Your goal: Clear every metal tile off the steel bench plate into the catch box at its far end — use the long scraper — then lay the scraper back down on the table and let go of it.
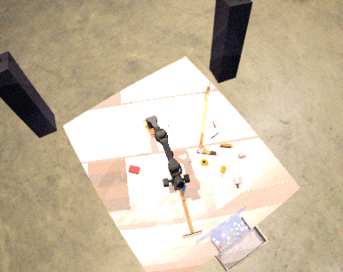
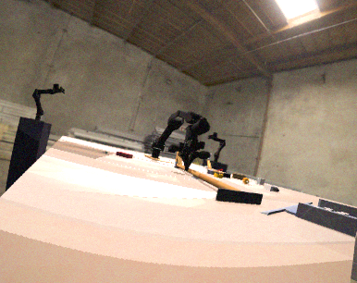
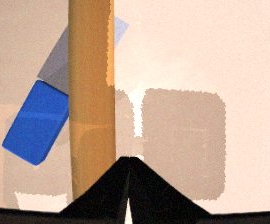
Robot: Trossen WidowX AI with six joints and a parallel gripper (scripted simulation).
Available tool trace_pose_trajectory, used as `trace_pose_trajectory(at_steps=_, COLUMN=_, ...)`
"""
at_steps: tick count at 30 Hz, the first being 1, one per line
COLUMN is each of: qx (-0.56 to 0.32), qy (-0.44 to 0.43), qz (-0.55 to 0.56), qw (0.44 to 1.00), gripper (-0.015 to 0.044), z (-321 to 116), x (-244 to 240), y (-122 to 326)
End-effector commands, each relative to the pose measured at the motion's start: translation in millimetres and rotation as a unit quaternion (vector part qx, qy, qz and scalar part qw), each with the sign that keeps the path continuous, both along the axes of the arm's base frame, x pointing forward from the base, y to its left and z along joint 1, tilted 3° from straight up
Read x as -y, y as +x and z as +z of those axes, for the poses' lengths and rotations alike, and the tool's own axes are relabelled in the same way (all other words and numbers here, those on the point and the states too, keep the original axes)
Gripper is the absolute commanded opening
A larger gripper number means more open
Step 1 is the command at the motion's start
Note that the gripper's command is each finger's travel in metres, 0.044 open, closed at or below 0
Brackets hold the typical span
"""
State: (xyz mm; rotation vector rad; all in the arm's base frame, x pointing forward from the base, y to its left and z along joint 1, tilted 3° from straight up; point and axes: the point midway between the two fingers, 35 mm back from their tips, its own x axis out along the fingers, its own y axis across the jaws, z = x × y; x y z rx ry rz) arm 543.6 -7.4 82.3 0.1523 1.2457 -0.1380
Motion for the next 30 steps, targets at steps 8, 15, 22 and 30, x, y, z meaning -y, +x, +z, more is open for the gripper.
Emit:
trace_pose_trajectory(at_steps=8, qx=-0.005, qy=0.003, qz=0.002, qw=1.0, gripper=0.0, z=-6, x=-16, y=4)
trace_pose_trajectory(at_steps=15, qx=-0.004, qy=0.003, qz=0.002, qw=1.0, gripper=0.0, z=-6, x=-23, y=5)
trace_pose_trajectory(at_steps=22, qx=-0.004, qy=0.003, qz=0.002, qw=1.0, gripper=0.0, z=-6, x=-26, y=6)
trace_pose_trajectory(at_steps=30, qx=0.015, qy=0.001, qz=0.0, qw=1.0, gripper=0.0, z=24, x=-19, y=1)
